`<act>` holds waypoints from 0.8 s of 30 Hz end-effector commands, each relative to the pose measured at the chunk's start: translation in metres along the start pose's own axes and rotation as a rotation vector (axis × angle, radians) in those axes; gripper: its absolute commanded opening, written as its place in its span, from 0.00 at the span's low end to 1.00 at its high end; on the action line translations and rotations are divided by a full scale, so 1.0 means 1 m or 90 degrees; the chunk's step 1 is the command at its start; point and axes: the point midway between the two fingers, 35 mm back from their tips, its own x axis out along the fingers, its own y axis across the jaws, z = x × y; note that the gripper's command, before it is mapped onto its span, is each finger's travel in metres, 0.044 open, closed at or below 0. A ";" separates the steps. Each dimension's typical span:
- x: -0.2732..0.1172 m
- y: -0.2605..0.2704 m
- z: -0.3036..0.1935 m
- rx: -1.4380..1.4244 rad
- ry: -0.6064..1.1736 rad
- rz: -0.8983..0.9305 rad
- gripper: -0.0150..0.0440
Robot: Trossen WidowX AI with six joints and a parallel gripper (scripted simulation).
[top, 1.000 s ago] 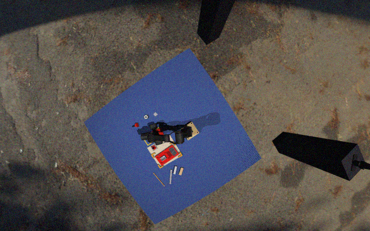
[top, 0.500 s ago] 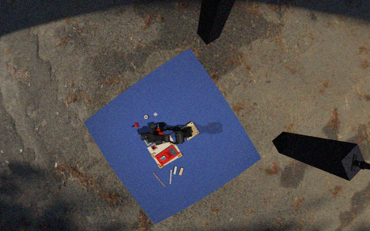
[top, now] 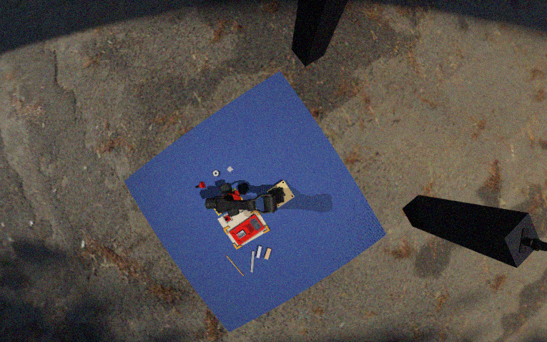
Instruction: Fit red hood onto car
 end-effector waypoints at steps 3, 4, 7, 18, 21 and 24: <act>-0.029 0.000 0.001 0.000 -0.006 -0.001 0.25; -0.033 0.000 0.001 0.000 -0.006 -0.001 0.25; -0.043 0.000 0.001 0.000 -0.006 -0.001 0.25; -0.047 0.005 0.004 -0.007 -0.004 -0.001 0.25; -0.047 0.017 0.010 -0.022 -0.006 -0.003 0.25; -0.048 0.031 0.017 -0.038 -0.008 -0.004 0.25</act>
